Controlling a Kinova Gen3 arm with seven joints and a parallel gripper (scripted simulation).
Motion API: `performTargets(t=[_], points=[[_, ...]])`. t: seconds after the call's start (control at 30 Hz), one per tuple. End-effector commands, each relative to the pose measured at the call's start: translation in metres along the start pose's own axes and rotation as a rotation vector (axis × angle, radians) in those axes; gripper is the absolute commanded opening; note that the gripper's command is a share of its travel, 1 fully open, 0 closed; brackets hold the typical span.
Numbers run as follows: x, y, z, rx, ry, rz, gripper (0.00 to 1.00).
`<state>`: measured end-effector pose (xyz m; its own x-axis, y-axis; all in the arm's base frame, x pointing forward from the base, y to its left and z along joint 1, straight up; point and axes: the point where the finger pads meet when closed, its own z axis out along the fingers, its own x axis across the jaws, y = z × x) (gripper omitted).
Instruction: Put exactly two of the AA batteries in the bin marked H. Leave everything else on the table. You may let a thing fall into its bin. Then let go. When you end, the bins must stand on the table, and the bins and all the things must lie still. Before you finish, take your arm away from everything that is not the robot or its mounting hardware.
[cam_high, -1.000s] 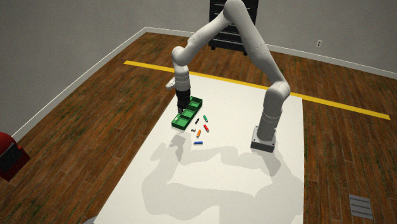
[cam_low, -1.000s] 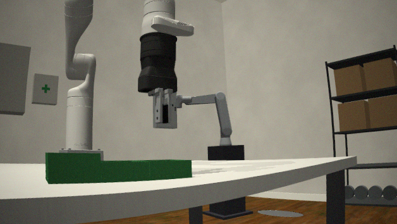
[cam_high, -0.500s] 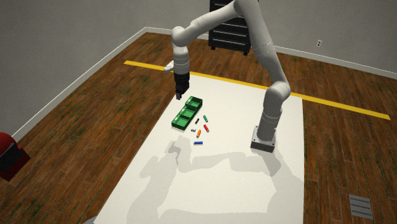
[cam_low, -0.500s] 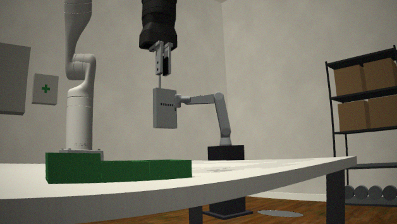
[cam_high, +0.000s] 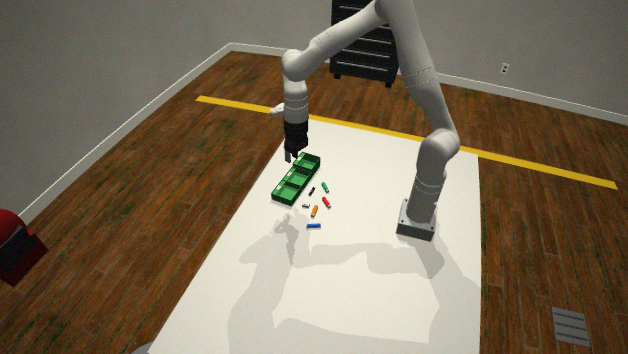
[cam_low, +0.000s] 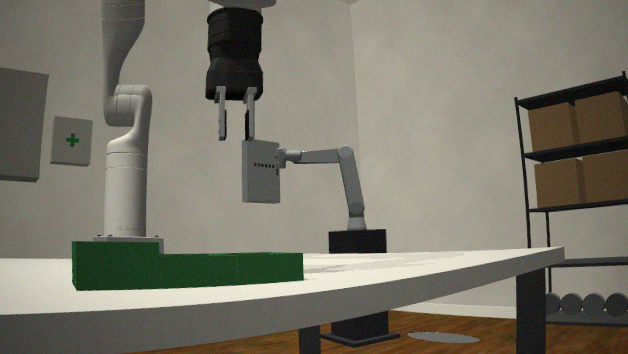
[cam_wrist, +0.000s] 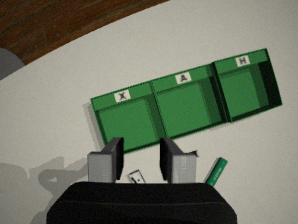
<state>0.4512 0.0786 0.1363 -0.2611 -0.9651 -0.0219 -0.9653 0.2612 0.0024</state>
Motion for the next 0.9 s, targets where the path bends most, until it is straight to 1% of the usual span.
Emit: performTargets(t=[0.0,0.23,0.27,0.33,0.4,0.6,0.87], points=[[0.019,0.011,0.012,0.005,0.013,0.108,0.6],[0.059,0.035,0.049,0.007,0.012,0.458,0.6],[0.064,0.038,0.054,0.008,0.012,0.479,0.6],[0.075,0.045,0.064,0.007,0.012,0.479,0.6],[0.075,0.045,0.064,0.007,0.012,0.479,0.6],[0.111,0.067,0.095,0.007,0.013,0.479,0.6],[0.112,0.068,0.095,0.007,0.013,0.479,0.6]])
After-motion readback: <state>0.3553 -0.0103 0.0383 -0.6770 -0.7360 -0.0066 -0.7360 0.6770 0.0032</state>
